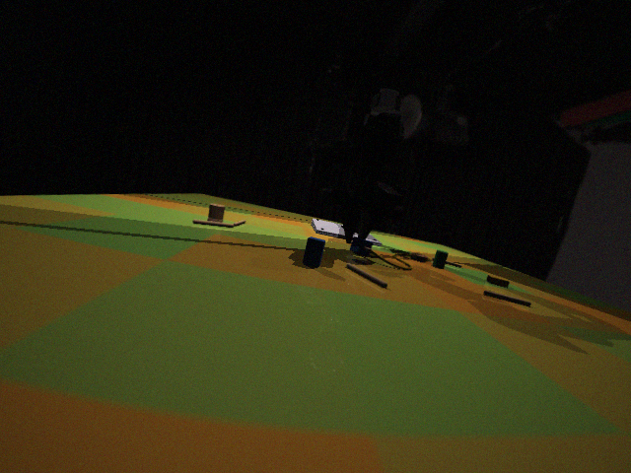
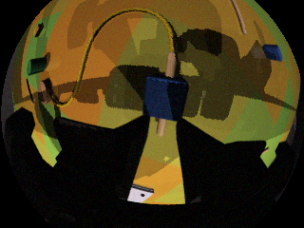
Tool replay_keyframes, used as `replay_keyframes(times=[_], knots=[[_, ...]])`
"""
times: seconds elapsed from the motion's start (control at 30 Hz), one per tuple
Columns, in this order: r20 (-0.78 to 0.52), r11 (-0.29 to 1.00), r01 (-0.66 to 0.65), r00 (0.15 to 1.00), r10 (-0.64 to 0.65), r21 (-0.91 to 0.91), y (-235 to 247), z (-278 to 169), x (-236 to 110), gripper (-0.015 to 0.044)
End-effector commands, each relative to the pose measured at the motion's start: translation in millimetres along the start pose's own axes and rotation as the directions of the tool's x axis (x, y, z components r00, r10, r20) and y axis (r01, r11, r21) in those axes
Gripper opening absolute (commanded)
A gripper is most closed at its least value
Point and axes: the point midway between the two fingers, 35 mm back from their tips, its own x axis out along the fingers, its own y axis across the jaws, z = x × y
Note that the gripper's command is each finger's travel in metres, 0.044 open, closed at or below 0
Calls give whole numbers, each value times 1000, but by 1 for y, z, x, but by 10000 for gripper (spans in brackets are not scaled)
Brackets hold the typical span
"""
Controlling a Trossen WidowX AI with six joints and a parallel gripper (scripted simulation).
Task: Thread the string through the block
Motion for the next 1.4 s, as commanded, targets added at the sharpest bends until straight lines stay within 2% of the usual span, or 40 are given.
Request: replay_keyframes(times=[0.0,0.87,1.37], knots=[[-17,1000,-8,1000,8,0,2,-4,6,125],[-17,1000,-8,1000,8,0,2,-4,6,125],[0,1000,0,1000,0,0,0,0,0,25]])
